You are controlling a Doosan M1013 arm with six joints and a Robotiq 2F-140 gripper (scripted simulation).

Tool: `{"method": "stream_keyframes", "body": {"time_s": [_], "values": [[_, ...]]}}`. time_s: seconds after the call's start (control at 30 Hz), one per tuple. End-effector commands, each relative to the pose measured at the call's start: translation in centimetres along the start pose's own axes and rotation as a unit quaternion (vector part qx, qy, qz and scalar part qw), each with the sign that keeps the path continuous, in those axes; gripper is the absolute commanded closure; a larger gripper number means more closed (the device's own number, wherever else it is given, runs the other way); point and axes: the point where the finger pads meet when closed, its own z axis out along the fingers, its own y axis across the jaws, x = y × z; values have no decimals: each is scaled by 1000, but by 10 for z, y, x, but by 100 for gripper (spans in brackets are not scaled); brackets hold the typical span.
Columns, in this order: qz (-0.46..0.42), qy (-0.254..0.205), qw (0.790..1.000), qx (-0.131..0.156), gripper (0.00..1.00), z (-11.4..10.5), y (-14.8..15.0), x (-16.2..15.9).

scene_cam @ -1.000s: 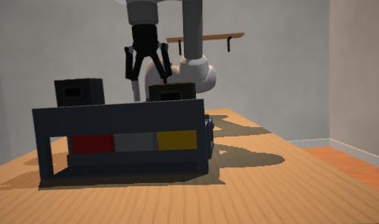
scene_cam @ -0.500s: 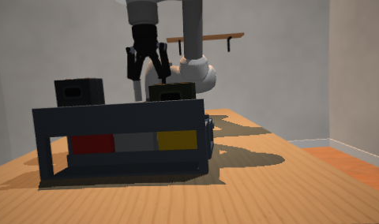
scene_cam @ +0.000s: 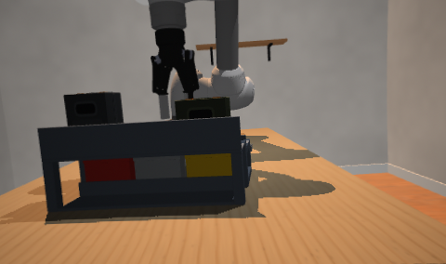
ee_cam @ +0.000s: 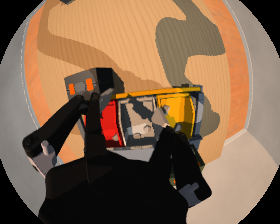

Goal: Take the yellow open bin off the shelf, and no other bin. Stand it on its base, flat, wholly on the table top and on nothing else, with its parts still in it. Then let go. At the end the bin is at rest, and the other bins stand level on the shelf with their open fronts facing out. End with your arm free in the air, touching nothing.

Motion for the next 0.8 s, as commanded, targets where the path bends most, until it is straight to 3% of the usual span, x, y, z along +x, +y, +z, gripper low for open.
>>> {"method": "stream_keyframes", "body": {"time_s": [0.0,0.43,0.6,0.77], "values": [[86,0,996,0,43,0,0,0],[112,0,994,0,43,0,0,0],[240,0,971,0,43,0,0,0],[240,0,971,0,43,0,0,0]]}}
